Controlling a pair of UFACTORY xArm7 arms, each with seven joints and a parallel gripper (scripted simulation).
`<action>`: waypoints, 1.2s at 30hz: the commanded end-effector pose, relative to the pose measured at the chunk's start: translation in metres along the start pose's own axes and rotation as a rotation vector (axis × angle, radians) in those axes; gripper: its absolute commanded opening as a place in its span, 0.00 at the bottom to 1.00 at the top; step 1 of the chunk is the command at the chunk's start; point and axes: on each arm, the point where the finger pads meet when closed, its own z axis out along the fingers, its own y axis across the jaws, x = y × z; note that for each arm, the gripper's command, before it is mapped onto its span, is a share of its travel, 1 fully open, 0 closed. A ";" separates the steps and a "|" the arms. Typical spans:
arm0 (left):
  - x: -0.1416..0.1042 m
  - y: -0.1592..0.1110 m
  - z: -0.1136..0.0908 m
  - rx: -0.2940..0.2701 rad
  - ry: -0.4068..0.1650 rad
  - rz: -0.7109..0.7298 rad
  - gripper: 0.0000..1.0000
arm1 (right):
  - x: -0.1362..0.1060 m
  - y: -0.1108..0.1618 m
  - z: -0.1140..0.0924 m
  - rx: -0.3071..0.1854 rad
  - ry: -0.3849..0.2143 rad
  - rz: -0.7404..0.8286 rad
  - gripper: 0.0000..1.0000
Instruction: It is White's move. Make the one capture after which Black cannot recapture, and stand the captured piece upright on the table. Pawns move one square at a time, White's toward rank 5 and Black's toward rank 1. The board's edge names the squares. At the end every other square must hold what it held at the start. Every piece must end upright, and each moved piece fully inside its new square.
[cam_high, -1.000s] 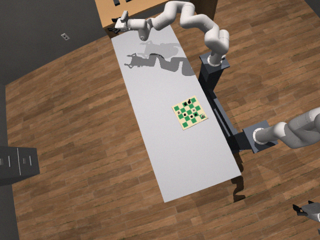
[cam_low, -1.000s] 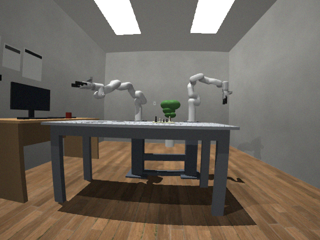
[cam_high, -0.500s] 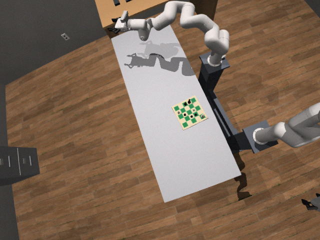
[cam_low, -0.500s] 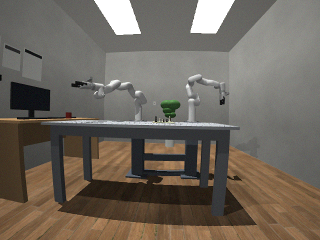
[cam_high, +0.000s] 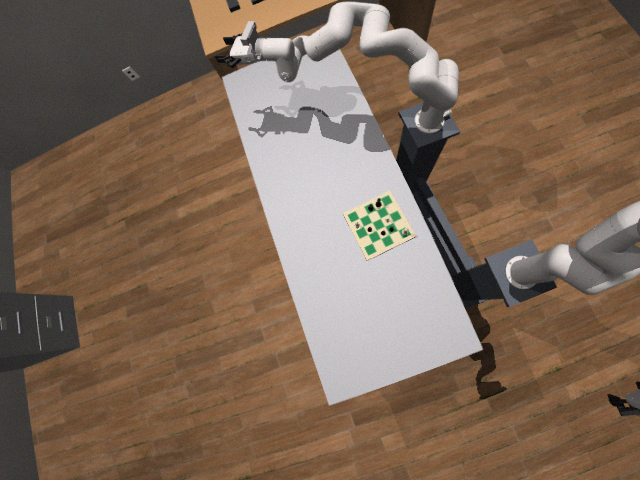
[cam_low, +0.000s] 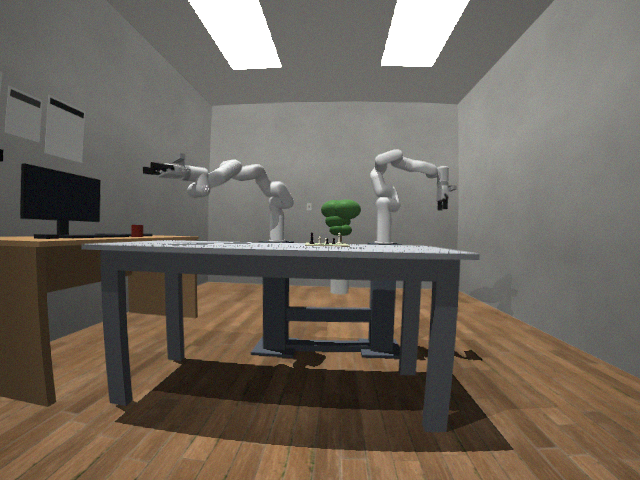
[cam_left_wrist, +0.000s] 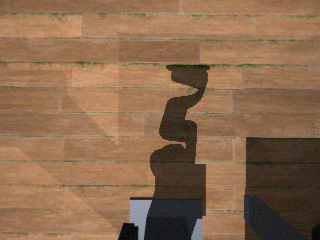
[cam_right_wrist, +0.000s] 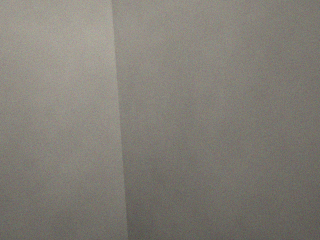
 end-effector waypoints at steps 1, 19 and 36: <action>0.001 -0.001 -0.001 -0.001 0.004 -0.002 1.00 | 0.004 0.000 0.000 0.000 0.005 0.000 1.00; 0.001 -0.001 -0.001 -0.001 0.004 -0.002 1.00 | -0.003 -0.044 -0.009 0.049 -0.141 -0.008 1.00; 0.001 -0.001 -0.001 -0.001 0.004 -0.002 1.00 | -0.033 -0.148 -0.079 0.178 -0.517 -0.069 1.00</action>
